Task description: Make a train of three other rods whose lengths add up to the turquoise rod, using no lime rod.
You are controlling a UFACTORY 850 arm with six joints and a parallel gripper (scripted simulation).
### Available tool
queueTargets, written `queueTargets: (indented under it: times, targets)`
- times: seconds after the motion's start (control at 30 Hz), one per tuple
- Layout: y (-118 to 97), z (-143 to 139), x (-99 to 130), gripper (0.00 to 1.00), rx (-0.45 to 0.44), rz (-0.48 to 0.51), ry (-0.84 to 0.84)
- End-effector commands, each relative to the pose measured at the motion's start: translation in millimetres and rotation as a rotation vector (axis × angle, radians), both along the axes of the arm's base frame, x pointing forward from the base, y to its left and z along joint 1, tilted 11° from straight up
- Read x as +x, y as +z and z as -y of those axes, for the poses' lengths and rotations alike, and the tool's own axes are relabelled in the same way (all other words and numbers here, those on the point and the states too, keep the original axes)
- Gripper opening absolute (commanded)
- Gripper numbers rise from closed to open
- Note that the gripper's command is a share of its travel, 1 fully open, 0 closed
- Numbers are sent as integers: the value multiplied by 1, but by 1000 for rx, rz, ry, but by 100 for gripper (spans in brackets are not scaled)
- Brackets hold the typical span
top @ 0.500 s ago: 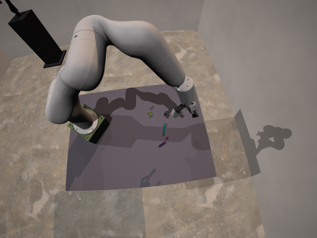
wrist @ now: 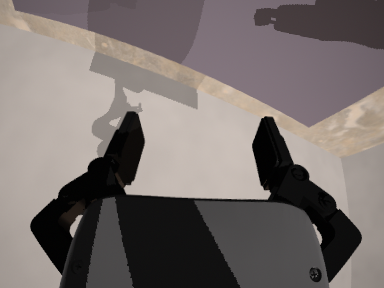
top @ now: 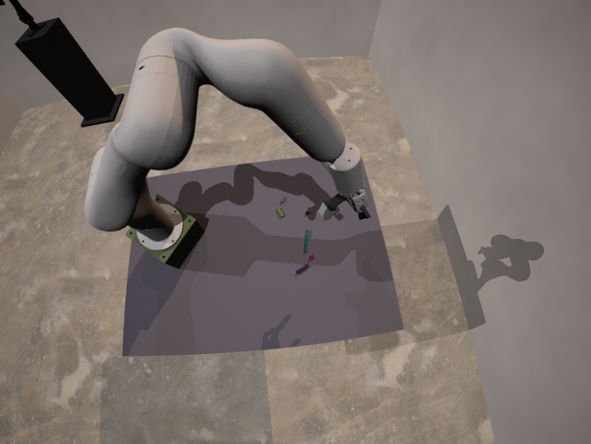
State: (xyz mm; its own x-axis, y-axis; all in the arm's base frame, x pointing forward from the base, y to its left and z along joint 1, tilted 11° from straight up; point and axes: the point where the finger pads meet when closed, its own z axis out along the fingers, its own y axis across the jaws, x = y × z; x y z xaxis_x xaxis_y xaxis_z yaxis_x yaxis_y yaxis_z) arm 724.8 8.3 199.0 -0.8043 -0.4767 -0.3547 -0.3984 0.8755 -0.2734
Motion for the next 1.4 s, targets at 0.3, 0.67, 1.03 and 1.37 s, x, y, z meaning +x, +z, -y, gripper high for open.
queueTargets:
  times: [0.3,0.67,1.03,1.37]
  targets:
    - [-45,-21,-22,100,-85,-65,159]
    - [-95,-43,-51,100,-169,-136,346]
    - [-134,-62,-79,100,-229,-194,509]
    - [-172,-79,-110,100,-281,-251,678]
